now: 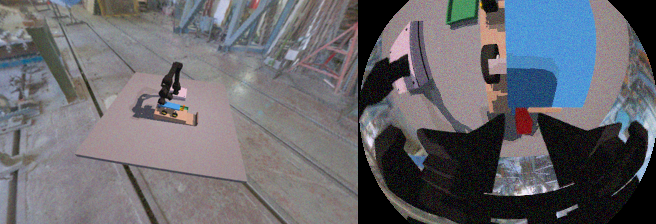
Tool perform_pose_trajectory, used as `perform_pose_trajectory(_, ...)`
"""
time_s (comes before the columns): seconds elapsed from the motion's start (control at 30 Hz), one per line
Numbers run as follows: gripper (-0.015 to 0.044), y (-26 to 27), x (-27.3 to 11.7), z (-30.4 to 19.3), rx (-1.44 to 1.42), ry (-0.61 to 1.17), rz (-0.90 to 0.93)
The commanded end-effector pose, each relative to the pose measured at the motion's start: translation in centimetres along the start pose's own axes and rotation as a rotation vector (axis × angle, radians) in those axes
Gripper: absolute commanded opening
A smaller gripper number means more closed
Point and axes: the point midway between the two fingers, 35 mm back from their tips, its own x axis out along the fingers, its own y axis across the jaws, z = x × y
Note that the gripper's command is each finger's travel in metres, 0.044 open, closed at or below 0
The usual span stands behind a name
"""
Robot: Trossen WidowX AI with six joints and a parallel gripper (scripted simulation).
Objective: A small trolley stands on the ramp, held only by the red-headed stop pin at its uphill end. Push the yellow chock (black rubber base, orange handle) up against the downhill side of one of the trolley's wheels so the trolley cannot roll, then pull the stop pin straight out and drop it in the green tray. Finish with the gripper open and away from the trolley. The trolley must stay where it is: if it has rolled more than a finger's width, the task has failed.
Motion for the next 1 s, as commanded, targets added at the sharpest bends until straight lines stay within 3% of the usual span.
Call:
perform_pose_trajectory(0.0,0.019,0.0,0.7,-0.1,-0.003,0.004,0.0)
perform_pose_trajectory(0.37,0.019,0.0,2.1,-0.2,-0.003,0.005,0.0)
perform_pose_trajectory(0.53,0.0059,0.0,1.7,-0.1,0.0,0.0,0.0)
perform_pose_trajectory(0.83,0.0,0.0,1.7,-0.1,0.0,0.001,0.0)
perform_pose_trajectory(0.97,0.0,0.0,1.4,-0.1,-0.001,0.002,0.0)
